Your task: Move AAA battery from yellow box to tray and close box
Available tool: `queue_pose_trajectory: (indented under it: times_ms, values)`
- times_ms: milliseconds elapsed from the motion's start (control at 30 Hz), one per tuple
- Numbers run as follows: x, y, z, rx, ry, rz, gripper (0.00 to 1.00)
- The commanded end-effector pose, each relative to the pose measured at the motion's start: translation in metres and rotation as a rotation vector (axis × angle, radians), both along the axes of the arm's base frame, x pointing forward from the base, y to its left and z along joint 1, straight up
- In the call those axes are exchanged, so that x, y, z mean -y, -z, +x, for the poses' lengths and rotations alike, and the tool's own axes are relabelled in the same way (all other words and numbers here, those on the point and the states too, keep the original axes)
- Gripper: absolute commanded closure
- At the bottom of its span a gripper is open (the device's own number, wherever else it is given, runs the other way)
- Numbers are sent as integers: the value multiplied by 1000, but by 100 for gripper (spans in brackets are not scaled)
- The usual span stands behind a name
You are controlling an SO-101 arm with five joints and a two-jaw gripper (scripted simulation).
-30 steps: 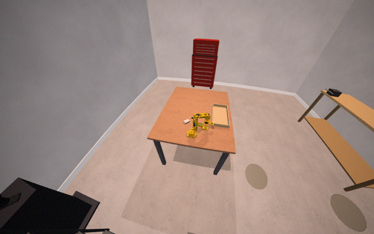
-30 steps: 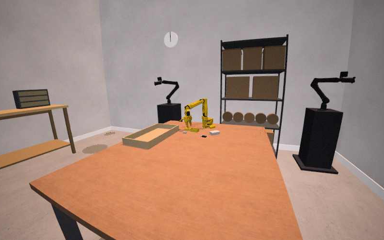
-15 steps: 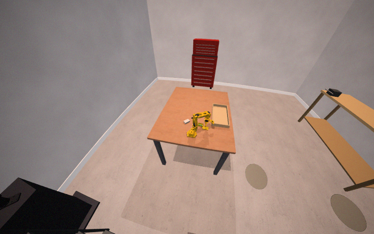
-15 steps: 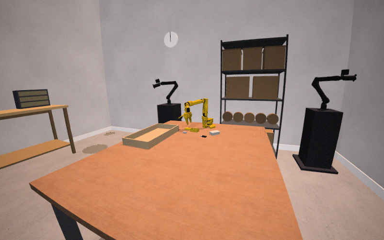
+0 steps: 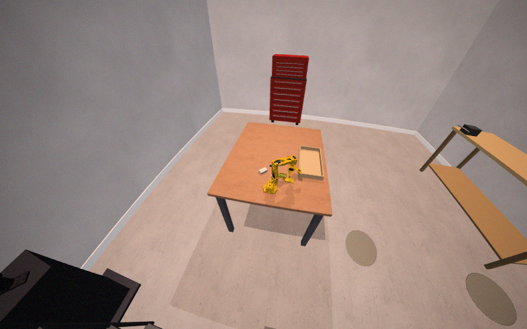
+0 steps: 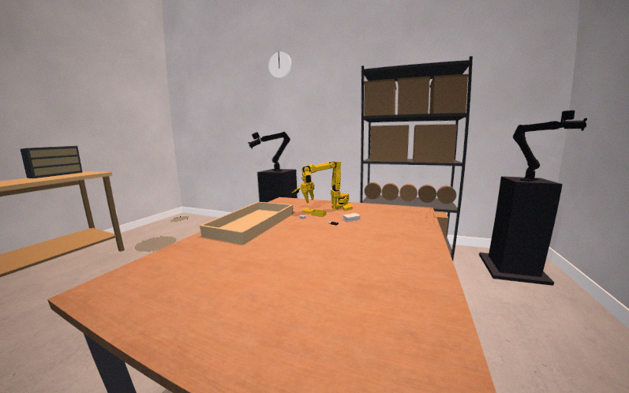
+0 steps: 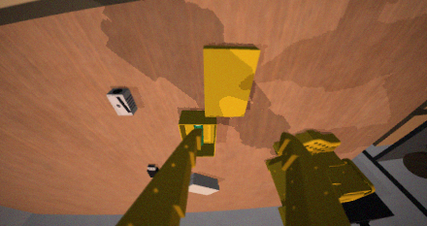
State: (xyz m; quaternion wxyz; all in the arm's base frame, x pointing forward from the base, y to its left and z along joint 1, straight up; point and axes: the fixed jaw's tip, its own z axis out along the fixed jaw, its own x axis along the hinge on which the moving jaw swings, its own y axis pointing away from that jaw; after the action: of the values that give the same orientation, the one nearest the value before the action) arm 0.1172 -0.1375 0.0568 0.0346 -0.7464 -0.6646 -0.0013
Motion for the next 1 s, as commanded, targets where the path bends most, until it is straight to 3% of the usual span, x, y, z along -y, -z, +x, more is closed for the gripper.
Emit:
queue_pose_trajectory:
  times_ms: [0, 967]
  values:
    - [7, -11, 4, 44, -2, -54, 69]
    - [11, -21, 7, 44, -2, -54, 69]
